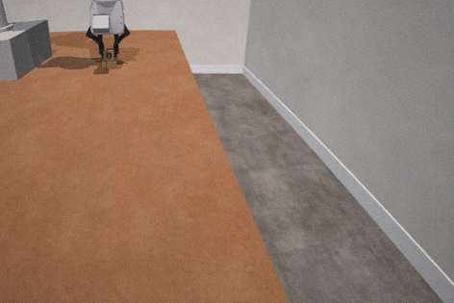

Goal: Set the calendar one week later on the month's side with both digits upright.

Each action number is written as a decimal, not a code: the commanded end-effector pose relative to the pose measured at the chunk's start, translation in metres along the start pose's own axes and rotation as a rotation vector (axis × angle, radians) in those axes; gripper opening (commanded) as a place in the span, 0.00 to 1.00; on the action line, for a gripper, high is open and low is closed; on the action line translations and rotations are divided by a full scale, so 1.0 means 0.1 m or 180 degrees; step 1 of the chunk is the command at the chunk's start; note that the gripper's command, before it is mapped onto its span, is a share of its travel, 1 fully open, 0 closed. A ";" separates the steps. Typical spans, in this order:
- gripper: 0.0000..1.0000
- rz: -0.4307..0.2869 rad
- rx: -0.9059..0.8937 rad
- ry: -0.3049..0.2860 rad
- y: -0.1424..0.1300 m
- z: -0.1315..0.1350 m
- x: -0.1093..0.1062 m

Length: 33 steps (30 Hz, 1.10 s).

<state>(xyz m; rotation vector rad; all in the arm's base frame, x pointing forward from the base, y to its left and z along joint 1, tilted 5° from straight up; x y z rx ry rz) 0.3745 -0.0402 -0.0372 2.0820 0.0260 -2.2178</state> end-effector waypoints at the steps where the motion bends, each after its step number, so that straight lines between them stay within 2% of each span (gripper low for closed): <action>1: 0.29 0.0001 0.0000 0.0011 0.00 -0.01 -0.01; 33: 0.29 0.0001 0.0000 0.0011 0.00 -0.01 0.06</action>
Point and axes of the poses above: the point where the finger pads meet when closed, its own x axis out along the fingers, its own z axis across the jaws, y = z × x, the point moved 5 cm from there along -x, back along the fingers
